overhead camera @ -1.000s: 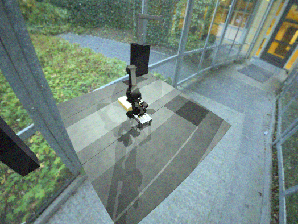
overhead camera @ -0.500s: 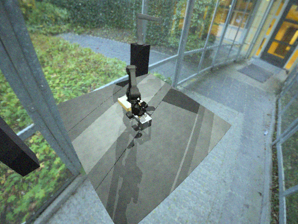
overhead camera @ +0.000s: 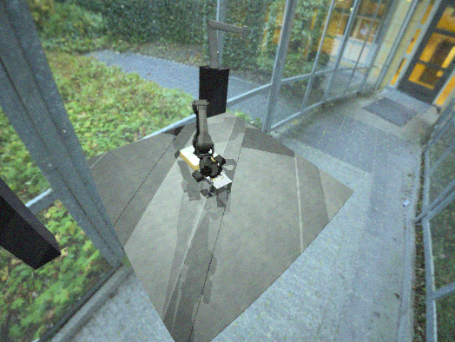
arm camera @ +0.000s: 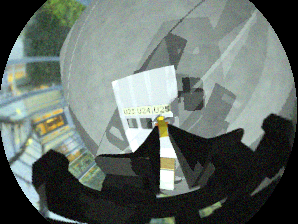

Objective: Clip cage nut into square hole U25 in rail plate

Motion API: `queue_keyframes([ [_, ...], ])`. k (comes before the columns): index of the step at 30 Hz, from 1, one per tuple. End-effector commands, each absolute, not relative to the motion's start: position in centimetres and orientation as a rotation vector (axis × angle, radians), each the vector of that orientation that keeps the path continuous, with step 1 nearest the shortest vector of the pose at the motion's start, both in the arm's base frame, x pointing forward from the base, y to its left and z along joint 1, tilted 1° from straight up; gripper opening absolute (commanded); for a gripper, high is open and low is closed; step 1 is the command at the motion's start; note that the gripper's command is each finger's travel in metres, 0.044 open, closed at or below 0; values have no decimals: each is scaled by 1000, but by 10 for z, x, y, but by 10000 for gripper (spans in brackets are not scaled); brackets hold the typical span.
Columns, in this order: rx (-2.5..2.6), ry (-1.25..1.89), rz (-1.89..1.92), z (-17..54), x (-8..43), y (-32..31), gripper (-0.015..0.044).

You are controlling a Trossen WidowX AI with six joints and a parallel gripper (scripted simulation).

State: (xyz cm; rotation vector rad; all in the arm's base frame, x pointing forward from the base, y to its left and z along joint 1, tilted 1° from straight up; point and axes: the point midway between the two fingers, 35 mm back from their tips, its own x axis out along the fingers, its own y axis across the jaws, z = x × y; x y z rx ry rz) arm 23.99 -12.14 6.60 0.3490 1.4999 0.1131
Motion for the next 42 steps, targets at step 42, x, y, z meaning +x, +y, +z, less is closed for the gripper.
queue_keyframes([
  [42, 401, 1493, 174, 63, 239, -125, 34],
])
